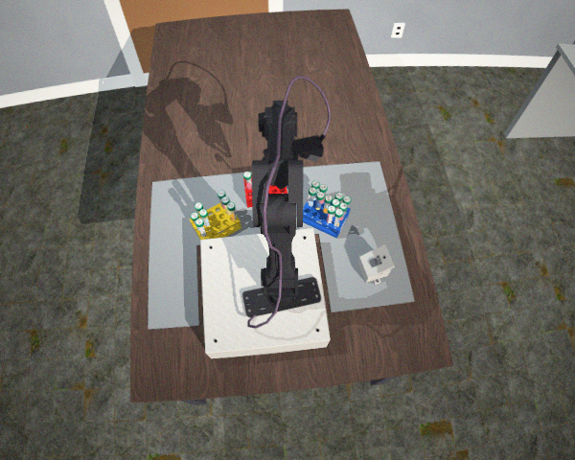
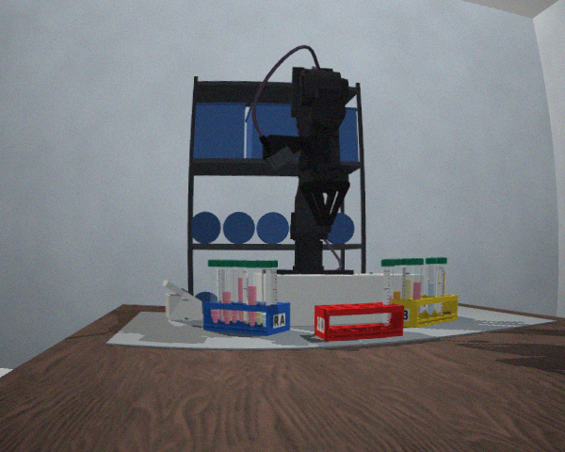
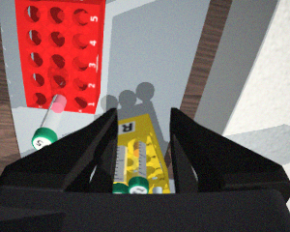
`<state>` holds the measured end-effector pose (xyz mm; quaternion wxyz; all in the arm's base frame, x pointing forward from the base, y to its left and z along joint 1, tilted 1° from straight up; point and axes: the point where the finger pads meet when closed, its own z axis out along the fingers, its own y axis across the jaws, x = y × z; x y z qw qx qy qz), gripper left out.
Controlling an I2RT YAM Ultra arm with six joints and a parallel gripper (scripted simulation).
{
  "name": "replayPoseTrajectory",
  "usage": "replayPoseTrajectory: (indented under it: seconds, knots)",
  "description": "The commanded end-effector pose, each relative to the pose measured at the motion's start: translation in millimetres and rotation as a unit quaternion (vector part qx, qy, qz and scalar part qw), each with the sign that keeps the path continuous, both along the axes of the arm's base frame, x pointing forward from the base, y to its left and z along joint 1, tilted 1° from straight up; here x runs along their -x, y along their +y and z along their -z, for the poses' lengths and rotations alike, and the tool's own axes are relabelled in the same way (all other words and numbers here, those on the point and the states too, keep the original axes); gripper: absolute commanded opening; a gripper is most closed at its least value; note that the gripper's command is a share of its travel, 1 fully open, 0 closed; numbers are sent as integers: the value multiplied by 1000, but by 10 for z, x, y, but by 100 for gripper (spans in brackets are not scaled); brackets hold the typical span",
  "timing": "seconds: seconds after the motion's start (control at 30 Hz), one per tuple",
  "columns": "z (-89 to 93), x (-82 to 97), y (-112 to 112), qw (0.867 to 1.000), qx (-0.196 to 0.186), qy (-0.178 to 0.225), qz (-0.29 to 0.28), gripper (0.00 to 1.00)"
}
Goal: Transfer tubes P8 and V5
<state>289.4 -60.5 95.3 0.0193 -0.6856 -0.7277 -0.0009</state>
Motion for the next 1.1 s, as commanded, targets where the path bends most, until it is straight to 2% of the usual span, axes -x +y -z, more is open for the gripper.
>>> replayPoseTrajectory:
  seconds: [0.0,0.13,0.23,0.6,0.77,0.83,1.07]
  knots:
    - [-66,-60,-237,1000,8,-6,-8,30]
    - [-61,-40,-457,1000,8,-6,-8,30]
    - [-59,-40,-491,1000,4,-7,-8,30]
    - [-48,27,-1061,1000,7,-5,-8,30]
    - [-92,-14,-972,1000,8,-13,-18,30]
    - [-162,-19,-951,999,12,-24,-18,30]
    - [-58,89,-856,1000,1,-5,-11,30]
